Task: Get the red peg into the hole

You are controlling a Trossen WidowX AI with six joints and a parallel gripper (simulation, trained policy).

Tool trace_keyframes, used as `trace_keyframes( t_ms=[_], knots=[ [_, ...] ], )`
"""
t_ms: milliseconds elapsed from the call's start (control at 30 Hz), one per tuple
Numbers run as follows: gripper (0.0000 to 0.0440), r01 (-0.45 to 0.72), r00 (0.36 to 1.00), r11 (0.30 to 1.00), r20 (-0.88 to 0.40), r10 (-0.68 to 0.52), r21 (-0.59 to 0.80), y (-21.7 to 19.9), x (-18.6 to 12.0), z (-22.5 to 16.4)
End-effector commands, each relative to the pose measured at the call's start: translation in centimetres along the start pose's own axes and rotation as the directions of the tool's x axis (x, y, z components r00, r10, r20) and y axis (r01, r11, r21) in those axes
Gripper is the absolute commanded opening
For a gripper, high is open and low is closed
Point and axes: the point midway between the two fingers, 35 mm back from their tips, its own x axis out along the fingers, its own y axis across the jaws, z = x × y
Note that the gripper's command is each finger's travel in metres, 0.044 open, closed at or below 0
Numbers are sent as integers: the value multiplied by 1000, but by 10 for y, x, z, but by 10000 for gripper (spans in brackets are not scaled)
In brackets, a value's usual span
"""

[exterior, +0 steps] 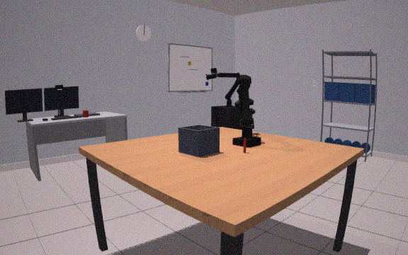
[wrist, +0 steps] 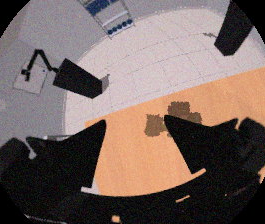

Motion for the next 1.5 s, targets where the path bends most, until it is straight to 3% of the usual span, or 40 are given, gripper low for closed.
trace_keyframes(
  t_ms=[0,33,300,667,1067,1467],
  knots=[
    [422,-2,1000,1000,-1,2,-9,3,-2,-2],
    [438,-5,1000,1000,-6,5,-19,7,-4,-6],
    [440,-147,988,985,-64,142,-90,72,-43,-51],
    [440,-409,906,902,-173,385,-134,157,-142,-118],
    [440,-646,733,759,-341,588,-81,202,-273,-188],
    [440,-780,513,623,-521,682,48,193,-402,-242]
  ],
)
